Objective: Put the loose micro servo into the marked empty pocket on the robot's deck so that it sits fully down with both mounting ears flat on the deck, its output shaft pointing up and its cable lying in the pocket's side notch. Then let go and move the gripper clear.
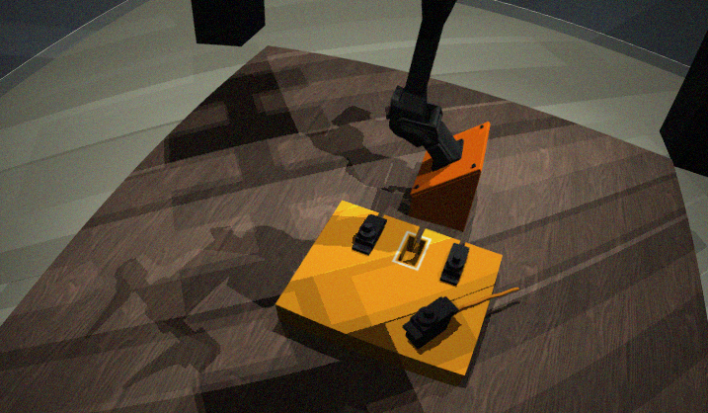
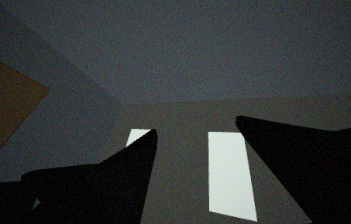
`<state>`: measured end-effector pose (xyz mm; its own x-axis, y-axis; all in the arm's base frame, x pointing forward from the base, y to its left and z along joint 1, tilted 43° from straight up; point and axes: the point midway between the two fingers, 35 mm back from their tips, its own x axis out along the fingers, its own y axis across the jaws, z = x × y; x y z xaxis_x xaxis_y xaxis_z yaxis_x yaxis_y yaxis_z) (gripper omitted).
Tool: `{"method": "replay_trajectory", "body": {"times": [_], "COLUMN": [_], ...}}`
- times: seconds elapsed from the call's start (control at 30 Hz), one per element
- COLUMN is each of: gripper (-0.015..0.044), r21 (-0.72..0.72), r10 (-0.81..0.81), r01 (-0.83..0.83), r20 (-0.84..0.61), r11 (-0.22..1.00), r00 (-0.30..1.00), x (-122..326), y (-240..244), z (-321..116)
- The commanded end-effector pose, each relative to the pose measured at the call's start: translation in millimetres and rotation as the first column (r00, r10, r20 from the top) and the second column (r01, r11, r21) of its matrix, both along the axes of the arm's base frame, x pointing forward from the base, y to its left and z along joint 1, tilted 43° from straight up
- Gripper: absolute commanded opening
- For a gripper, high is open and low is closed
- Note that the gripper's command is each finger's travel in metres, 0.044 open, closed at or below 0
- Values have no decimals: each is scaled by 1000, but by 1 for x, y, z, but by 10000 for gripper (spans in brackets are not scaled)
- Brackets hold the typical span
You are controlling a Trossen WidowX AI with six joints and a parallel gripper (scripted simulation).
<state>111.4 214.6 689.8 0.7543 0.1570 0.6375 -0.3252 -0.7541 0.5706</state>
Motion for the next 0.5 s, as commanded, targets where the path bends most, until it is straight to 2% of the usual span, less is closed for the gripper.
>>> {"method": "replay_trajectory", "body": {"times": [0.0, 0.03, 0.47], "gripper": [426, 440, 440], "r21": [2, 7, 155], "r10": [2, 5, 123], "r01": [-2, -5, -127], "r20": [0, 1, 35], "r11": [1000, 1000, 980], "r00": [1000, 1000, 992], "x": [0, -1, -16], "y": [0, -1, -29], "z": [0, 1, 13]}}
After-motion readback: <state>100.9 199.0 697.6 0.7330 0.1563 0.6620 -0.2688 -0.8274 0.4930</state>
